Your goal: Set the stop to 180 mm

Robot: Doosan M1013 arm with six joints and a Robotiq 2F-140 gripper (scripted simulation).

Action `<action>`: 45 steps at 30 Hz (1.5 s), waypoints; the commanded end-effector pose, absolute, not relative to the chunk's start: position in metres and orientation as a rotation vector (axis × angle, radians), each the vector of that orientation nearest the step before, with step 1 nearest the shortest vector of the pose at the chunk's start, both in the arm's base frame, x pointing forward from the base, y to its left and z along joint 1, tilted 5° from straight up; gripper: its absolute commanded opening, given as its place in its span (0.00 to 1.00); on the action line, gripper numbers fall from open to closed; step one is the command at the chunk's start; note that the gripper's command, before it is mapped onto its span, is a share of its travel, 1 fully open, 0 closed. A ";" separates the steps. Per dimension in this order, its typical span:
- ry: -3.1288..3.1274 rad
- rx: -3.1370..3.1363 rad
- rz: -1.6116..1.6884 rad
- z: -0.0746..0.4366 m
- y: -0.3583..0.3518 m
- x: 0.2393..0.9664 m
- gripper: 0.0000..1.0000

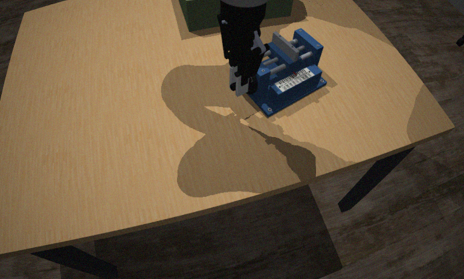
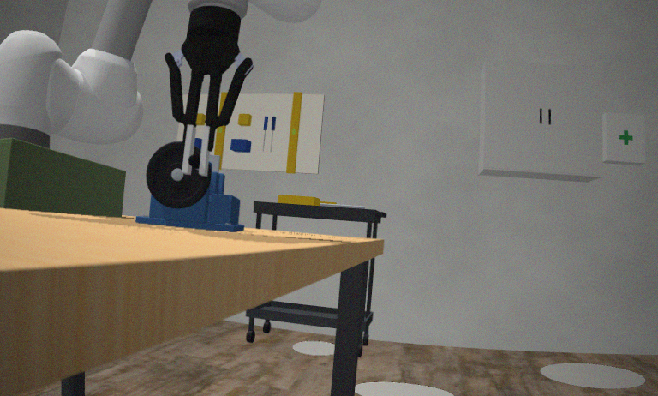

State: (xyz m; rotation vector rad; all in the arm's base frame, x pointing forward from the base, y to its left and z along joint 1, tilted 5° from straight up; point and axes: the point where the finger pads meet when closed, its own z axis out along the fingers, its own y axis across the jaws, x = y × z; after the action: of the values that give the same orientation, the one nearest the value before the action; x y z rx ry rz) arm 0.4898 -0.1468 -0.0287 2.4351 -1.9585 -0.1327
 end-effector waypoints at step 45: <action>-1.958 2.435 -0.133 -0.076 -0.154 0.444 0.04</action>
State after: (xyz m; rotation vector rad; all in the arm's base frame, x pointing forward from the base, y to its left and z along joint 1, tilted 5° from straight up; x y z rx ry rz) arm 0.4480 -0.1530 -0.0776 2.4355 -1.9582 -0.1319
